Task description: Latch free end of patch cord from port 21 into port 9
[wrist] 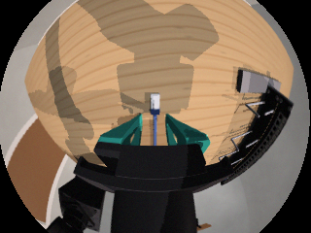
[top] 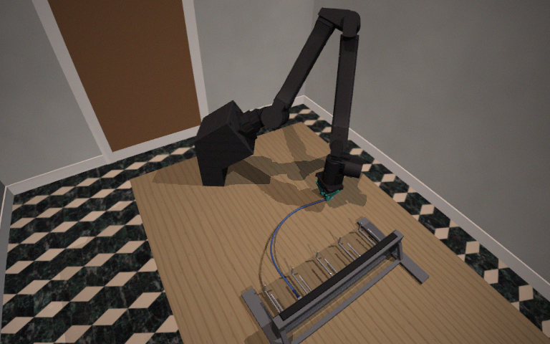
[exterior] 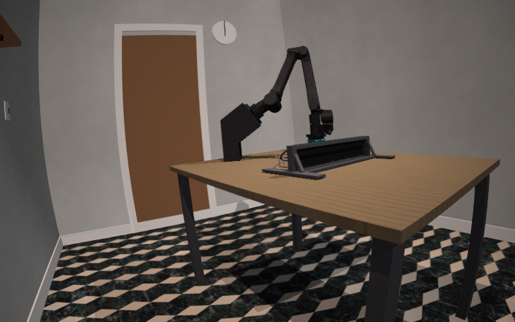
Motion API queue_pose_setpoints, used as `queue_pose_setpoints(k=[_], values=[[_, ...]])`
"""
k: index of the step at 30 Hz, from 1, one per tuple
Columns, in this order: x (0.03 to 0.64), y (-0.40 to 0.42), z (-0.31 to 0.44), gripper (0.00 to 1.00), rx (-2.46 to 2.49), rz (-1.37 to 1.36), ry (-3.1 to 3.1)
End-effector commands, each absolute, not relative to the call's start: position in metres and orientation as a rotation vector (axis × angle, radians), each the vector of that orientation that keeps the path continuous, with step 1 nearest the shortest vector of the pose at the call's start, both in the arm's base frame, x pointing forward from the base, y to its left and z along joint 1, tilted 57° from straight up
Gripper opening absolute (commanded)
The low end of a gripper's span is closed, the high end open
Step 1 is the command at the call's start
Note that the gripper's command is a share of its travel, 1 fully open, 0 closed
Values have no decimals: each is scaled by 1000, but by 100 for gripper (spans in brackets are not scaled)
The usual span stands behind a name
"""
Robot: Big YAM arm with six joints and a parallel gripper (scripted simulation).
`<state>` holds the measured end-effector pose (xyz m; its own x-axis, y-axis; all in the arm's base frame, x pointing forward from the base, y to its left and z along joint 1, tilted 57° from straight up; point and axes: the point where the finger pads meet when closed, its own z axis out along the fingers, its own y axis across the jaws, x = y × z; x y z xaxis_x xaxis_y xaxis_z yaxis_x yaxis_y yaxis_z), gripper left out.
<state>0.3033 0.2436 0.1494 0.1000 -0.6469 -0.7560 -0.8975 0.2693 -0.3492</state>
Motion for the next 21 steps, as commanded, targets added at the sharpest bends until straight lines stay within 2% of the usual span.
queue_pose_setpoints(k=[1,21], values=[[311,239,157,36,-1433,322,1607],[314,239,160,36,-1426,316,1600]])
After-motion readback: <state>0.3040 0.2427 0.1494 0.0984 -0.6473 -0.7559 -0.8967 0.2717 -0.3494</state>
